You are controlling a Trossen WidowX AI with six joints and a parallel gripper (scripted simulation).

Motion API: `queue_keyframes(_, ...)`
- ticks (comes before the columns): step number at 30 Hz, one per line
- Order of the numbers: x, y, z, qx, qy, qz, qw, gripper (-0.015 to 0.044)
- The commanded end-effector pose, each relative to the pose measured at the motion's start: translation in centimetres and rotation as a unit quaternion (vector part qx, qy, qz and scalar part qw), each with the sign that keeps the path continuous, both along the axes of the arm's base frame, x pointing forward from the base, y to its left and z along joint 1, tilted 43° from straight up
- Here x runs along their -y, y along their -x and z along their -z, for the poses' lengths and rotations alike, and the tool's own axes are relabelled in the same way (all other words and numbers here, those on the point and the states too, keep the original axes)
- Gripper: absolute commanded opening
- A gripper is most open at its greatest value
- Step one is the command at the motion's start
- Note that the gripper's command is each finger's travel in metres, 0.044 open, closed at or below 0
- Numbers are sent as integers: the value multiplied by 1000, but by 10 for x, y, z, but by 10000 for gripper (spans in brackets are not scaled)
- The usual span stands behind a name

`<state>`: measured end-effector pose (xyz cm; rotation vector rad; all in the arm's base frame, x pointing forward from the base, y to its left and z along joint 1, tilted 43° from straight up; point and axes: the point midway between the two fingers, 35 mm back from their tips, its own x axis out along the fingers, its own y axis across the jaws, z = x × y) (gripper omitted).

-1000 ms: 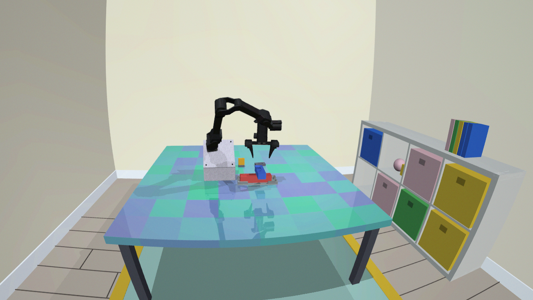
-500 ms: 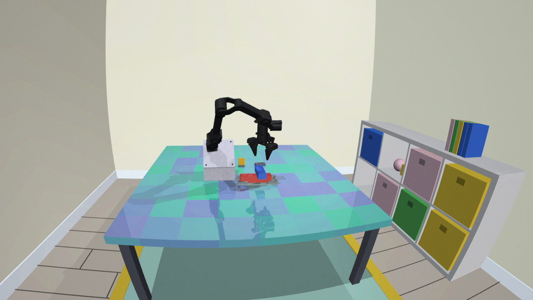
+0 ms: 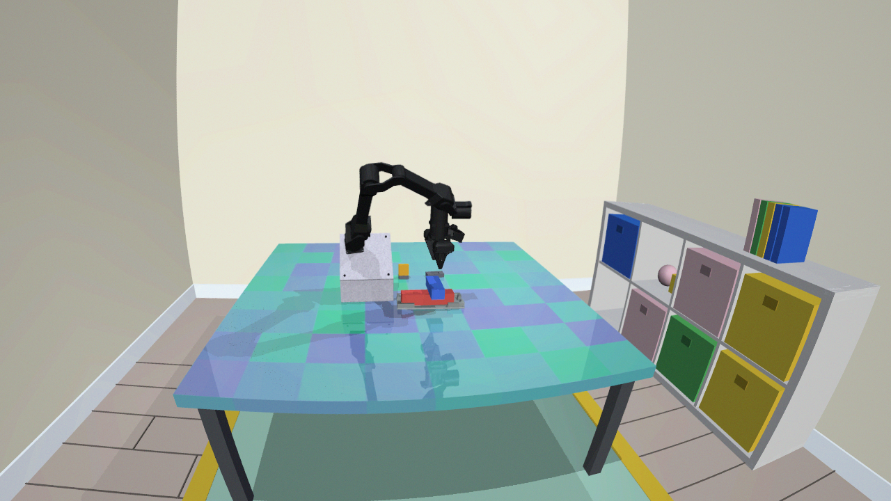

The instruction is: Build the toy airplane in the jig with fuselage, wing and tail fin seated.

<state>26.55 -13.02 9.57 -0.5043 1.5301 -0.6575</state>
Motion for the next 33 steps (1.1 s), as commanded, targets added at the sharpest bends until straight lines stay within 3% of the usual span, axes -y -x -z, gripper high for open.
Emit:
queue_keyframes(1,-1,-1,1,9,2,8,1000,440)
queue_keyframes(11,-99,-7,82,10,-41,11,999,440)
queue_keyframes(20,-195,48,169,7,-9,9,1000,440)
queue_keyframes(27,-198,54,177,8,-4,8,1000,440)
queue_keyframes(33,-162,58,217,8,-3,8,1000,440)
